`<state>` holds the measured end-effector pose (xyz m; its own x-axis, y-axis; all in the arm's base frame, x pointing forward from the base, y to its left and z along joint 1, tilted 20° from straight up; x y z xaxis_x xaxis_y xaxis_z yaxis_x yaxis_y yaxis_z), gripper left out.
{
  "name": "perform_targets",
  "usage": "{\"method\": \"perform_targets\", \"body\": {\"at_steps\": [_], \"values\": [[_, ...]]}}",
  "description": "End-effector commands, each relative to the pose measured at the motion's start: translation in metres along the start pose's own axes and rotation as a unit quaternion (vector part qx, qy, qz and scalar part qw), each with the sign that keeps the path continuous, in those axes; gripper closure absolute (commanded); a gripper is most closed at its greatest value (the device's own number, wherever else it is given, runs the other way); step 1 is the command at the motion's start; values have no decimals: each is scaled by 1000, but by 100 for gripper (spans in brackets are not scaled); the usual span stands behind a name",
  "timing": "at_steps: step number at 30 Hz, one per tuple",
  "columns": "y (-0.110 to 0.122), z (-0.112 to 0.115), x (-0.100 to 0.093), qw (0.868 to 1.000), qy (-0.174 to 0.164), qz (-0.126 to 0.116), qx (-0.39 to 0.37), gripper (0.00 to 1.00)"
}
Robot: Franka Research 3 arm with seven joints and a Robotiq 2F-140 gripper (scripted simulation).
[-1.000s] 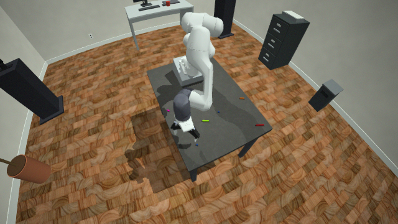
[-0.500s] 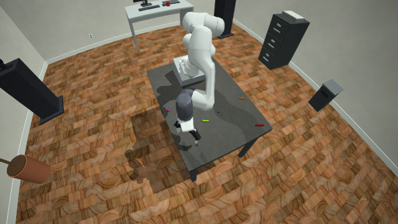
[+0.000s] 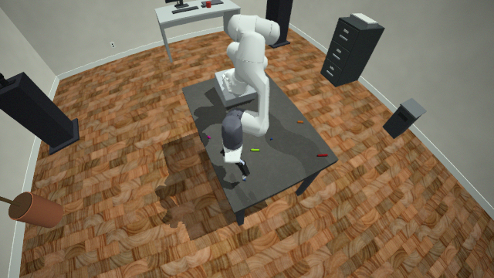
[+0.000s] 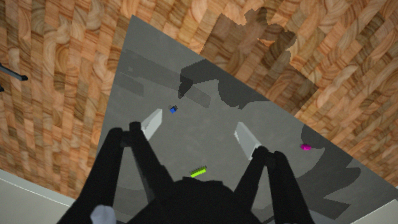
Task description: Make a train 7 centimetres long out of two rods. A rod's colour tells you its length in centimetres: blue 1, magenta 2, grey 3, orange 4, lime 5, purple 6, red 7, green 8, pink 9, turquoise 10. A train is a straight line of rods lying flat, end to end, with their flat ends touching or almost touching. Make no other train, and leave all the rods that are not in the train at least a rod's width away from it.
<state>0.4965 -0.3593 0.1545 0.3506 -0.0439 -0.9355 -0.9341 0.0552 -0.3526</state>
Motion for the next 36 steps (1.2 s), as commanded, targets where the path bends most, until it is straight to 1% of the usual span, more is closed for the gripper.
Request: {"method": "perform_targets", "body": {"at_steps": [1, 14, 16, 17, 31, 33, 34, 36], "values": [[-2, 3, -1, 996, 8, 8, 83, 0], [-5, 14, 0, 985, 9, 7, 175, 0], [-5, 14, 0, 985, 9, 7, 175, 0], [-6, 16, 0, 981, 9, 7, 194, 0], [-9, 28, 0, 957, 9, 6, 290, 0], [-9, 28, 0, 957, 9, 6, 290, 0], [-10, 30, 0, 951, 10, 6, 309, 0], [-10, 32, 0, 947, 10, 6, 322, 0]]}}
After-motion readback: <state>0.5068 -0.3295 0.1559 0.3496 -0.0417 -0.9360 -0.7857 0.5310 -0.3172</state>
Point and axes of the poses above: the point where the finger pads meet when closed, its own x axis out along the fingers, its own y axis across the jaws, z = x × y, the point moved 1 cm from there along -x, back along the fingers, and after that the axes turned 15 degrees about x, right-handed, at the moved point
